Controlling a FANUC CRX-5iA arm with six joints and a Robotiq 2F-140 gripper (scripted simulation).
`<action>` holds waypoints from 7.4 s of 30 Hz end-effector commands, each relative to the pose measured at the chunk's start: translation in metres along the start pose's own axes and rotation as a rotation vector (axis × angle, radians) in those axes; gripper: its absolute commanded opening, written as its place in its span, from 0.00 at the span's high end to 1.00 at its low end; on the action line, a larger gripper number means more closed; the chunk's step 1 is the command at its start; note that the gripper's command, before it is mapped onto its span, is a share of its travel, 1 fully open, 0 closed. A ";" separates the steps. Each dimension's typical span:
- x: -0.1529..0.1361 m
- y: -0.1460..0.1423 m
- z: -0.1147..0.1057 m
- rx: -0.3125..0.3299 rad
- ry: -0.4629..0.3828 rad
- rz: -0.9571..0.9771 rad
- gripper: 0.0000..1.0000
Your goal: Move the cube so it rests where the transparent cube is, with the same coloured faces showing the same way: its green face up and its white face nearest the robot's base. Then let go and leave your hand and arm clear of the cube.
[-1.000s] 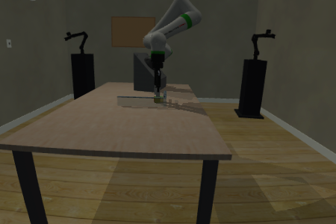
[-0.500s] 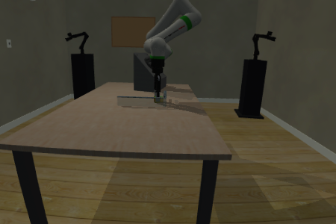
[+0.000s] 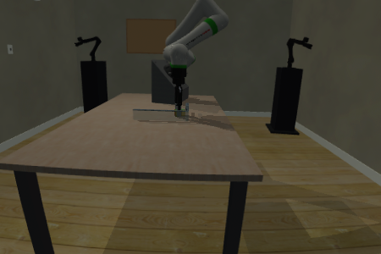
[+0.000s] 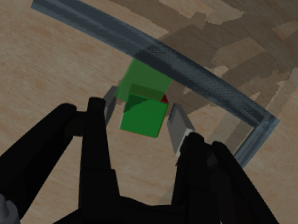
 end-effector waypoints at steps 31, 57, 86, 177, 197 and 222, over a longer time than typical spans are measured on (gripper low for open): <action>0.000 0.000 0.000 0.000 0.000 0.000 1.00; 0.000 0.000 0.000 0.000 0.000 0.000 1.00; 0.000 0.000 -0.064 0.000 0.000 0.000 1.00; 0.025 -0.008 -0.011 0.000 0.000 0.213 1.00; 0.025 -0.008 -0.002 0.000 0.000 0.213 1.00; 0.025 -0.008 -0.002 0.000 0.000 0.213 0.63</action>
Point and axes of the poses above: the point where the finger pads meet when closed, its own z axis out along the fingers, its own y axis across the jaws, x = y × z, the point moved 3 cm from there along -z, back along the fingers, and after that the axes turned 1 degree about -z, right-handed, at the moved point
